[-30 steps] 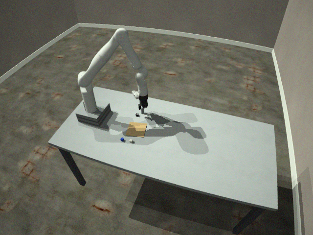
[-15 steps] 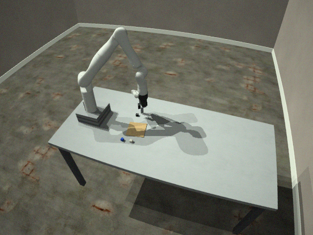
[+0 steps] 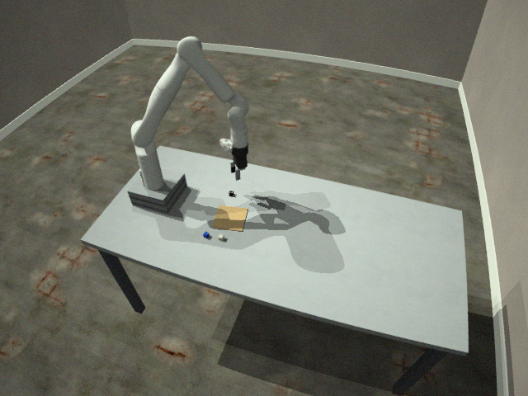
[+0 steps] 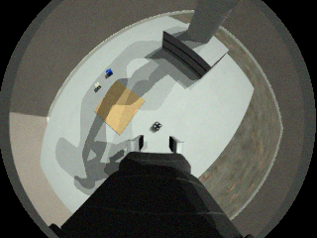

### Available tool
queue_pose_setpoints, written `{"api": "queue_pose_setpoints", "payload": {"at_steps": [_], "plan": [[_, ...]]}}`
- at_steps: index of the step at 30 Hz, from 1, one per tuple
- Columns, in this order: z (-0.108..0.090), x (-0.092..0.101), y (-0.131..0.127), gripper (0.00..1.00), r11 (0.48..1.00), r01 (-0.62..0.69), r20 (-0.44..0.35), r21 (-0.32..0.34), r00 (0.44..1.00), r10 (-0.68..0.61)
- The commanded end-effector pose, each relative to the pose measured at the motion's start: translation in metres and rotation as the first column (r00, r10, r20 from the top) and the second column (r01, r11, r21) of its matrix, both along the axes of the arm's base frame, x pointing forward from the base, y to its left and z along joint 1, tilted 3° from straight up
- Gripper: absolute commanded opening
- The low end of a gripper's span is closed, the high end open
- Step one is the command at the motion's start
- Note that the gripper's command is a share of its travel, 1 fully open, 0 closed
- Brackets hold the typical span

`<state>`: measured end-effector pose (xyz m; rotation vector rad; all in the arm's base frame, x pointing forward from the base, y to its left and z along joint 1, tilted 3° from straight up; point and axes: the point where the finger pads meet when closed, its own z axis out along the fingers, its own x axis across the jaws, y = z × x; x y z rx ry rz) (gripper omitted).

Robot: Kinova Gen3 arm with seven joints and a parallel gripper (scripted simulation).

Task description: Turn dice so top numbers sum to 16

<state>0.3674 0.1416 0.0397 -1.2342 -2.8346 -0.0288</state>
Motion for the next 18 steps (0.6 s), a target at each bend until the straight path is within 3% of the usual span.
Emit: {"api": "queue_pose_setpoints", "payload": {"at_steps": [1, 18], "plan": [[0.0206, 0.0064, 0.008, 1.0, 1.0, -0.01, 0.025, 0.017, 1.0, 0.009], [0.0268, 0.0054, 0.0065, 1.0, 1.0, 0.011, 0.024, 0.017, 1.0, -0.011]]}}
